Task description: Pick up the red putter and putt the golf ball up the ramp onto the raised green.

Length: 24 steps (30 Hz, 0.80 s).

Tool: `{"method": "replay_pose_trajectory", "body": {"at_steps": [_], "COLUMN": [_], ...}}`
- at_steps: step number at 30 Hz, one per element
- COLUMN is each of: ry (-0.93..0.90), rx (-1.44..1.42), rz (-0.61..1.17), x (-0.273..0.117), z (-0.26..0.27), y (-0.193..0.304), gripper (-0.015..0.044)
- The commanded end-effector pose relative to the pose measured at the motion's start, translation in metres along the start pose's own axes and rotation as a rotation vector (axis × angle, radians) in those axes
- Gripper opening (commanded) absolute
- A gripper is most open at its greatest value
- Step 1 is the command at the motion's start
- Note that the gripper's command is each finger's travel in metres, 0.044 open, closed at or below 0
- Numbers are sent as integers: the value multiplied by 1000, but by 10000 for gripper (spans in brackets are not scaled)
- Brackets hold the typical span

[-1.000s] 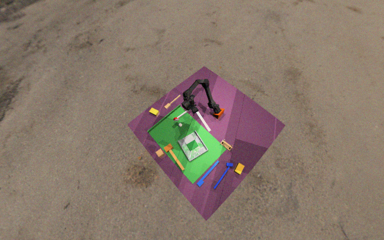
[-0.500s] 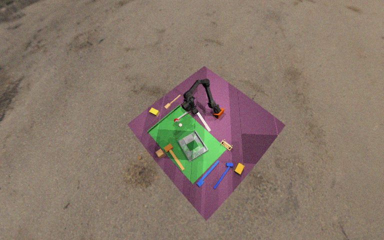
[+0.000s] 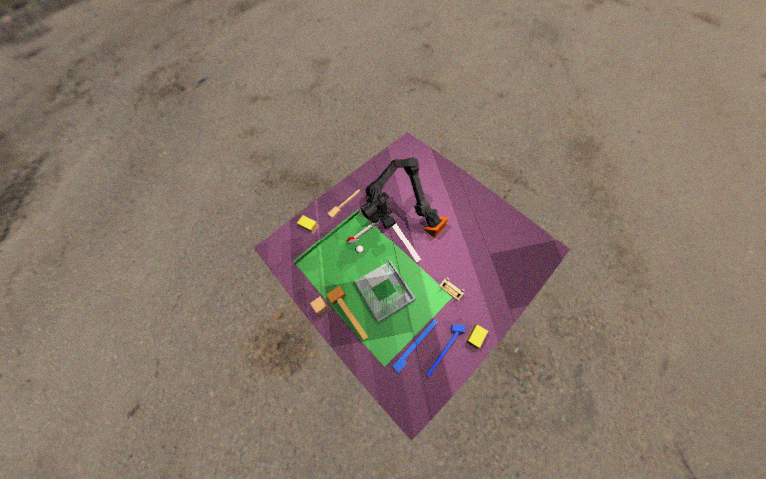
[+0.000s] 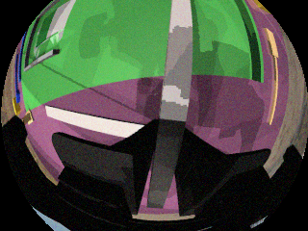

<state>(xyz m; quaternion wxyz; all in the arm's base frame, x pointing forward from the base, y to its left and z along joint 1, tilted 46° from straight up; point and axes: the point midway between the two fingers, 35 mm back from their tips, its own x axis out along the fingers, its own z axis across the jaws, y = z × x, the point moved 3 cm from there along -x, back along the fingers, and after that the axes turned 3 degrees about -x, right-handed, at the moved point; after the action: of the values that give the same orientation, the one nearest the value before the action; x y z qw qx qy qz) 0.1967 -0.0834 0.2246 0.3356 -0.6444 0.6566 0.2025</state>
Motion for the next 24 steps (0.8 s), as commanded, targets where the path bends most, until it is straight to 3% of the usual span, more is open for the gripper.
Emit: {"method": "replay_pose_trajectory", "body": {"at_steps": [1, 13, 24], "ry": [-2, 1, -8], "rx": [7, 8, 6], "rz": [-13, -8, -13], "x": [0, 2, 2], "z": [-12, -21, 105], "y": [-1, 1, -9], "gripper": [0, 0, 0]}}
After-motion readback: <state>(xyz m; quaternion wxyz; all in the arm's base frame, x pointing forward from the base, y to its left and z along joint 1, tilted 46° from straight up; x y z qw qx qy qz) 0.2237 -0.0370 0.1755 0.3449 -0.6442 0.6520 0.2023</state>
